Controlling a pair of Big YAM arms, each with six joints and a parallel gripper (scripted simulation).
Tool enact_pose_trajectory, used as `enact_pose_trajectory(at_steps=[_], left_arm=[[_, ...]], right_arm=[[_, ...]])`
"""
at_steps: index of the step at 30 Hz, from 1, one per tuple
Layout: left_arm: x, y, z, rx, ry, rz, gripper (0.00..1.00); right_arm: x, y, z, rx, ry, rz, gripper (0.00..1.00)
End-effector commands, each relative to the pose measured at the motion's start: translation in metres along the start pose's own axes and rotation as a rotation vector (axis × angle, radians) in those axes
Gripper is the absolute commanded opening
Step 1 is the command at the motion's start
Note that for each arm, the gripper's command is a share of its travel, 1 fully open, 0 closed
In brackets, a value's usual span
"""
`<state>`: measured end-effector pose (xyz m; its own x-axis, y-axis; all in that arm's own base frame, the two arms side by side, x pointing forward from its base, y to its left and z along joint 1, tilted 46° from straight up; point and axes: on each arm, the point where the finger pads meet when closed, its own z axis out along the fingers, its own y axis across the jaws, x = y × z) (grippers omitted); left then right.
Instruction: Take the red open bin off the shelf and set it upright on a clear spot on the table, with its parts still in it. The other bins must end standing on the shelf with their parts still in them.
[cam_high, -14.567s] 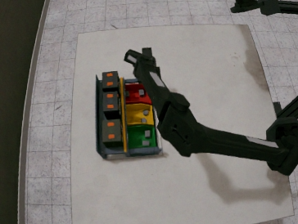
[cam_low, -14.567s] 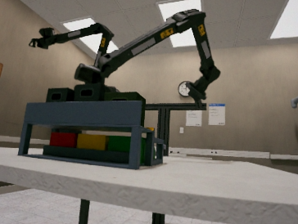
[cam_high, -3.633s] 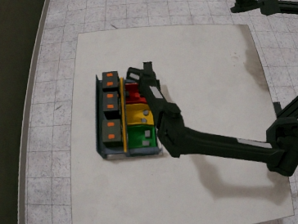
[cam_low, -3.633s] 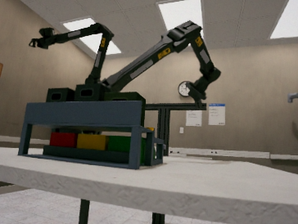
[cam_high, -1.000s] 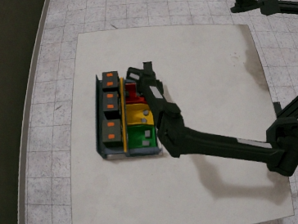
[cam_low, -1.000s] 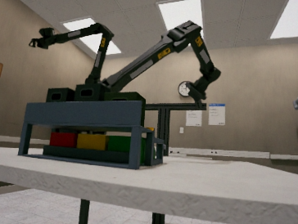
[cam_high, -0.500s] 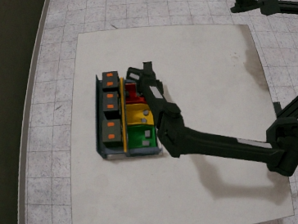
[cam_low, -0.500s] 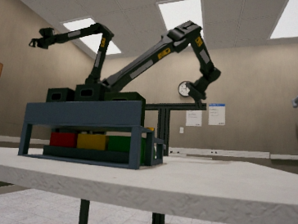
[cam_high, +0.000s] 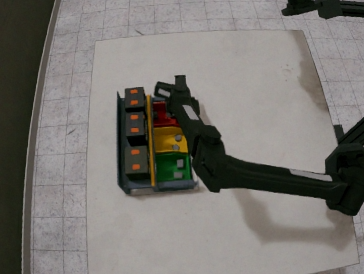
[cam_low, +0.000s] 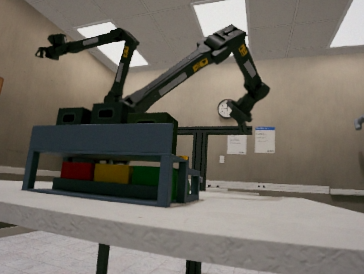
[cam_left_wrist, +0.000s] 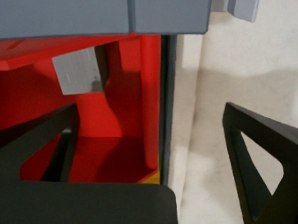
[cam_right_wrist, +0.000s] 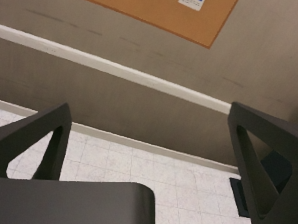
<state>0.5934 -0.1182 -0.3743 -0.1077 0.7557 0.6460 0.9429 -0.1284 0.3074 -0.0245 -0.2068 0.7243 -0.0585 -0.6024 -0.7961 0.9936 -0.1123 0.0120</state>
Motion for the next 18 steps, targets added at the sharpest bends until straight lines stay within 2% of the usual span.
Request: enact_pose_trajectory(at_steps=[1, 18], left_arm=[[-0.007, 0.012, -0.028, -0.028, -0.014, -0.003, 0.9], [-0.007, 0.01, -0.073, -0.029, -0.014, -0.004, 0.9]], right_arm=[[-0.039, -0.002, -0.006, 0.005, -0.056, -0.019, 1.0], [-0.039, -0.002, -0.006, 0.005, -0.056, -0.019, 1.0]])
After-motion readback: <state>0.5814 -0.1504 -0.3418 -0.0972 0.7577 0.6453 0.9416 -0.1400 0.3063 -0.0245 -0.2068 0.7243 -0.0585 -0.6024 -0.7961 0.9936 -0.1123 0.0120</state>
